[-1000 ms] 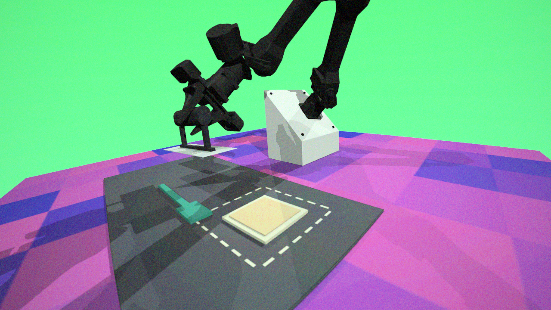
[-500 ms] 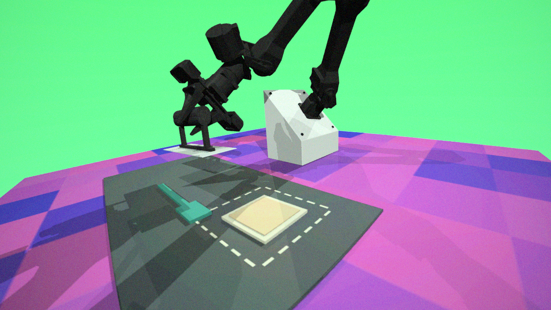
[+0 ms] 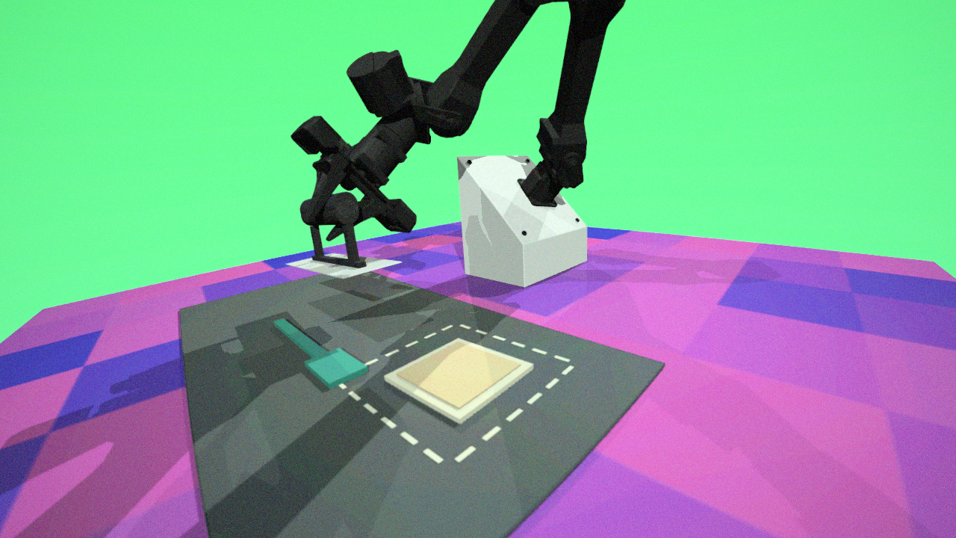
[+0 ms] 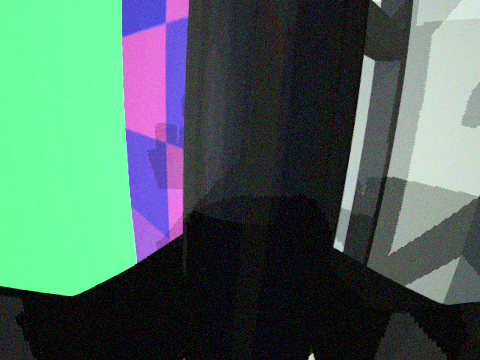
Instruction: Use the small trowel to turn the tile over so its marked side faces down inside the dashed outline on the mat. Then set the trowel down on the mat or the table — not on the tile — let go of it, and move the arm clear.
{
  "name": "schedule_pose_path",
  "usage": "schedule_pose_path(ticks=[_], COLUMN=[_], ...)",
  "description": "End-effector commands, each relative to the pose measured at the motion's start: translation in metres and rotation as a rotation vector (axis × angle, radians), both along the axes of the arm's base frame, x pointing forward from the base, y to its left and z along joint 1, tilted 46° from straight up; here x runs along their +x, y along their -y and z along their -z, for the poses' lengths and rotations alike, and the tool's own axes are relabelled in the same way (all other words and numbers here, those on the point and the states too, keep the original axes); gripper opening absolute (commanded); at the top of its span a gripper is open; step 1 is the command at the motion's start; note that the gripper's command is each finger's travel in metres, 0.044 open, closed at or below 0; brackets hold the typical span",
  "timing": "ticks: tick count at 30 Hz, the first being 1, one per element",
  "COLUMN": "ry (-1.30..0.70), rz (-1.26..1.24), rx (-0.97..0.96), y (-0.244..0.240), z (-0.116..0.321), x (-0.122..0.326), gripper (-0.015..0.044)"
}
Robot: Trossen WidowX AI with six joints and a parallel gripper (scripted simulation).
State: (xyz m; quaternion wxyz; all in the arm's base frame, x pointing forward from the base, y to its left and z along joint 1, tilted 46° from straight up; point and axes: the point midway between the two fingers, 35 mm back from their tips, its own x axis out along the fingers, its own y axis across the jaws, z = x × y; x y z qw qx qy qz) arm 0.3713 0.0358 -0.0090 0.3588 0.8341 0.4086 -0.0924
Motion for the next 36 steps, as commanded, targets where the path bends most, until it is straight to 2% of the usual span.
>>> schedule_pose_path(ticks=[1, 31, 36], ry=[-0.004, -0.193, -0.203], rz=[0.042, 0.241, 0.25], rx=[-0.021, -0.063, -0.065], y=[0.017, 0.1, 0.103], z=[0.012, 0.142, 0.149], x=[0.008, -0.004, -0.006], gripper=[0.0, 0.0, 0.0])
